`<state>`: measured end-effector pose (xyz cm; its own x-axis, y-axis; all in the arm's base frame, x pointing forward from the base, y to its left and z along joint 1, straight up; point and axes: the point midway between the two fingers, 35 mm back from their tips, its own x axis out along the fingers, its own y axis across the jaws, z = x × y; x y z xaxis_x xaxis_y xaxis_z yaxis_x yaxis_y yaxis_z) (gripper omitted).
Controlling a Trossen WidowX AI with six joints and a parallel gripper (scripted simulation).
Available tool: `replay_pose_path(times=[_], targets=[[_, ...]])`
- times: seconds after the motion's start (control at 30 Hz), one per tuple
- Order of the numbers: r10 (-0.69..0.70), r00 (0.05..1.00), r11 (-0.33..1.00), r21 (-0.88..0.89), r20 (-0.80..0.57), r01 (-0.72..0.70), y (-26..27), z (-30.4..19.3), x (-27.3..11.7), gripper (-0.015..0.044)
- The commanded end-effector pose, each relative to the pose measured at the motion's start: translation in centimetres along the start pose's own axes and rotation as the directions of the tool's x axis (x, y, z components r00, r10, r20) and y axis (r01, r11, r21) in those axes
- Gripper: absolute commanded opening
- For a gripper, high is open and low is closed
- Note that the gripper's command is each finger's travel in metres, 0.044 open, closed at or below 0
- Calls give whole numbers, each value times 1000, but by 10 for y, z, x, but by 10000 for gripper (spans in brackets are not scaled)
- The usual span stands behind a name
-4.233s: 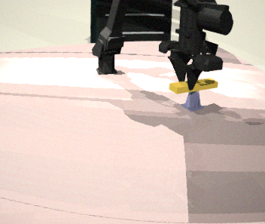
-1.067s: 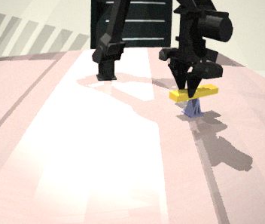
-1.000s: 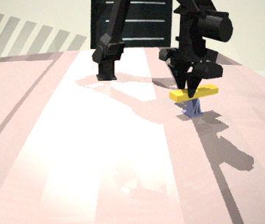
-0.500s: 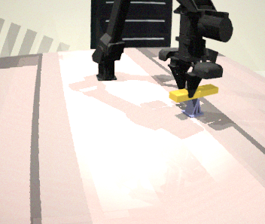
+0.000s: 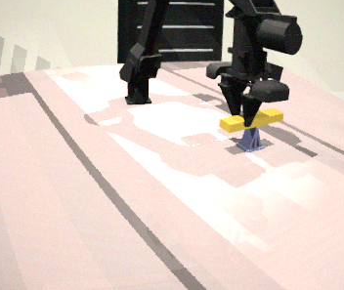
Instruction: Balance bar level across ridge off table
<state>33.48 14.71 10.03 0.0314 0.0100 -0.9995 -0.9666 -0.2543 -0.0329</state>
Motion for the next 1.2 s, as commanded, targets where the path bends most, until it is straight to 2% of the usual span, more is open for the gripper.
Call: replay_pose_path(times=[0.0,1.17], targets=[[0,1000,1000,0,0,0,0,0,0,167],[0,1000,1000,0,0,0,0,0,0,185]])
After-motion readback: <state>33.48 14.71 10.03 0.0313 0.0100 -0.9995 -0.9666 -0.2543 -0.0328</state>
